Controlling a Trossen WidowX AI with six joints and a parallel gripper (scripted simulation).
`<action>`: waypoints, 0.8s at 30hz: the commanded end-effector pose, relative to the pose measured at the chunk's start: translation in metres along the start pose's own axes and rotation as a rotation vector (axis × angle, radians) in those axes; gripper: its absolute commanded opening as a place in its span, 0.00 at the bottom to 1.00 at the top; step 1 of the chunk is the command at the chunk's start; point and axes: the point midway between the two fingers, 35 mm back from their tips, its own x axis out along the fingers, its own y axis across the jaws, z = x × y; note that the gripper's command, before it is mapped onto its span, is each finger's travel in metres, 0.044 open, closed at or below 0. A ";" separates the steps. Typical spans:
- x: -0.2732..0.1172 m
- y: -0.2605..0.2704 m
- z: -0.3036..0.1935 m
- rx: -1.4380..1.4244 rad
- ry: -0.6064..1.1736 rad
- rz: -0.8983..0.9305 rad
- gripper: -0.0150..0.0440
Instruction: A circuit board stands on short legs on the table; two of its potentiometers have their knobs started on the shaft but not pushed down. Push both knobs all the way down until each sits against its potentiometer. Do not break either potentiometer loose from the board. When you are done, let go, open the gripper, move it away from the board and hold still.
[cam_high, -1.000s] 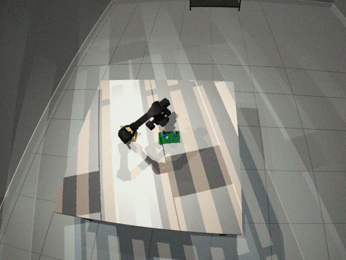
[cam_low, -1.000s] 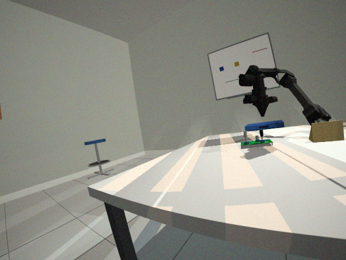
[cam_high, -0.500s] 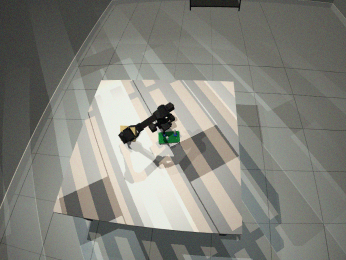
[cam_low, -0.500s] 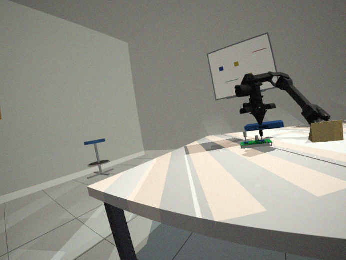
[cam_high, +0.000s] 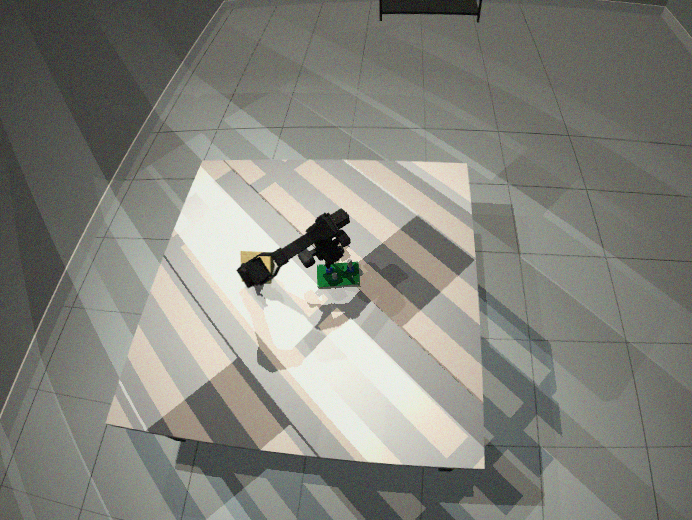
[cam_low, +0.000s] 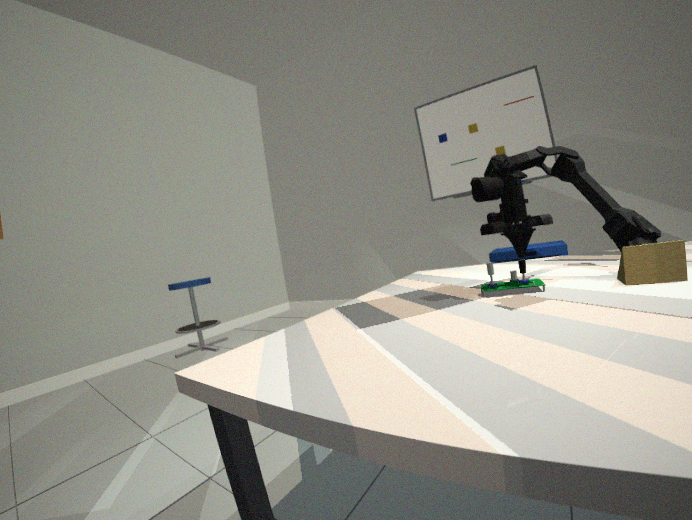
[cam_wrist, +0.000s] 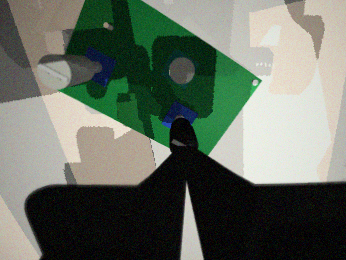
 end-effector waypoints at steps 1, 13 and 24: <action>0.003 0.000 0.001 -0.005 -0.004 0.004 0.25; 0.004 0.000 0.001 -0.005 -0.004 0.004 0.25; 0.007 0.000 0.001 -0.005 -0.004 0.004 0.25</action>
